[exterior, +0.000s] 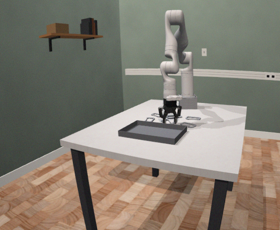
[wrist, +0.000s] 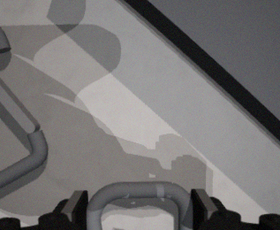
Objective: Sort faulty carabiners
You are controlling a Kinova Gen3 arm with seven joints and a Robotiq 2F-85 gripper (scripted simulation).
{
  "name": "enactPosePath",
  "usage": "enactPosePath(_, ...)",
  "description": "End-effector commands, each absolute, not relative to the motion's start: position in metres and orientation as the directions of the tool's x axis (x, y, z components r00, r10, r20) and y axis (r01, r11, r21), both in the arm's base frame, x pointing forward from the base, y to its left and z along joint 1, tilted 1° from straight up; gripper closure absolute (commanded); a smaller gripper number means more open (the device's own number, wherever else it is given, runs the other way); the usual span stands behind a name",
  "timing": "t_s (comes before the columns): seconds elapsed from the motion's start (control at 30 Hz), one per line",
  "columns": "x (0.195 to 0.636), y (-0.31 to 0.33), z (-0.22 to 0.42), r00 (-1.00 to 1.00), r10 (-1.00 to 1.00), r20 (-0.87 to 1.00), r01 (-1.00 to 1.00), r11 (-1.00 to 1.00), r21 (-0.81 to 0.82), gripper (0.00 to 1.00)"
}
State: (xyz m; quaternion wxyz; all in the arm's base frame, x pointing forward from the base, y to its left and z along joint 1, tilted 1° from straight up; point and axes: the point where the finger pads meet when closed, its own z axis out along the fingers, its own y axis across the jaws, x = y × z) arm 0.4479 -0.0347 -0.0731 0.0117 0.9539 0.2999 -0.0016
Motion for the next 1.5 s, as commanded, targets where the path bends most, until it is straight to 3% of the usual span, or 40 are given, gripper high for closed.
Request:
enactPosePath(0.0, 0.449, -0.035, -0.072, 0.82, 0.572, -0.009, 0.572, -0.82, 0.023, 1.0)
enactPosePath(0.2, 0.449, -0.035, -0.072, 0.82, 0.572, -0.009, 0.572, -0.82, 0.023, 1.0)
enactPosePath(0.23, 0.447, -0.034, -0.022, 0.819, 0.574, -0.009, 0.574, -0.818, 0.021, 1.0)
enactPosePath(1.33, 0.446, -0.033, 0.011, 0.818, 0.575, -0.01, 0.575, -0.818, 0.022, 1.0)
enactPosePath(1.37, 0.51, -0.061, 0.01, 0.818, 0.574, -0.008, 0.574, -0.818, 0.019, 1.0)
enactPosePath(1.47, 0.52, -0.065, 0.011, 0.818, 0.574, -0.008, 0.574, -0.818, 0.019, 1.0)
